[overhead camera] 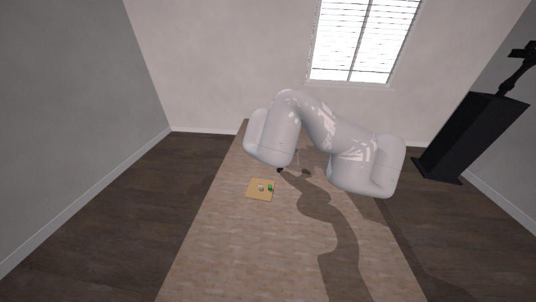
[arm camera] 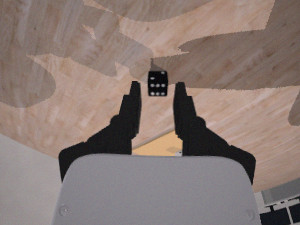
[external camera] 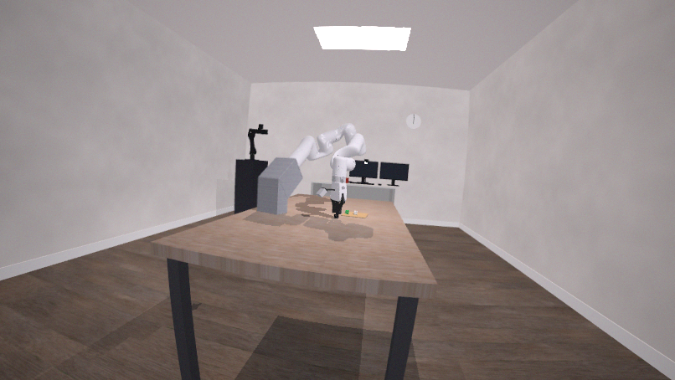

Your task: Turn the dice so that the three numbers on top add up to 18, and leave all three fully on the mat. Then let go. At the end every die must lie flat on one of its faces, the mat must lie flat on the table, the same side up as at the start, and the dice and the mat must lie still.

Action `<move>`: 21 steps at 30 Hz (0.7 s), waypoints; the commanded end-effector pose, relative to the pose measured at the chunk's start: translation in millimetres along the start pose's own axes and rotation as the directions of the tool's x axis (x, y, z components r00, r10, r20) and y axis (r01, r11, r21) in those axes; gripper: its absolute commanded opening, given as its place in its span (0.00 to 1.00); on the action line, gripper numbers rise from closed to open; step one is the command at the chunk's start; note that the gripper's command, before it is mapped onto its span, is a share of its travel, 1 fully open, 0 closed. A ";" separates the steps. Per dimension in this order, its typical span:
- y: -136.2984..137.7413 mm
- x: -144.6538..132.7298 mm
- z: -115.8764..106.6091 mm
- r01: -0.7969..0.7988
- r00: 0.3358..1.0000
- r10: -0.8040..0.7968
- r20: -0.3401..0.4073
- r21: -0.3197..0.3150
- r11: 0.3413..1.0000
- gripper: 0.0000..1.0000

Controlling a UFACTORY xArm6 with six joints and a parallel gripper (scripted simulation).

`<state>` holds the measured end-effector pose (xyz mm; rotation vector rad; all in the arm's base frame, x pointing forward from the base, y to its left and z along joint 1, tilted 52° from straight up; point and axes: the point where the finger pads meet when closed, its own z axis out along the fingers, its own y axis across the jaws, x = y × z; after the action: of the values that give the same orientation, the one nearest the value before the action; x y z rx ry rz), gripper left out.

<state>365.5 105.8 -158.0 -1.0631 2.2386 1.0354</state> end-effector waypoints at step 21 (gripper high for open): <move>-0.9 -0.4 4.2 0.000 1.000 0.000 0.001 0.002 1.000 0.36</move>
<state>365.7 107.5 -159.4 -1.0630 2.2386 1.0353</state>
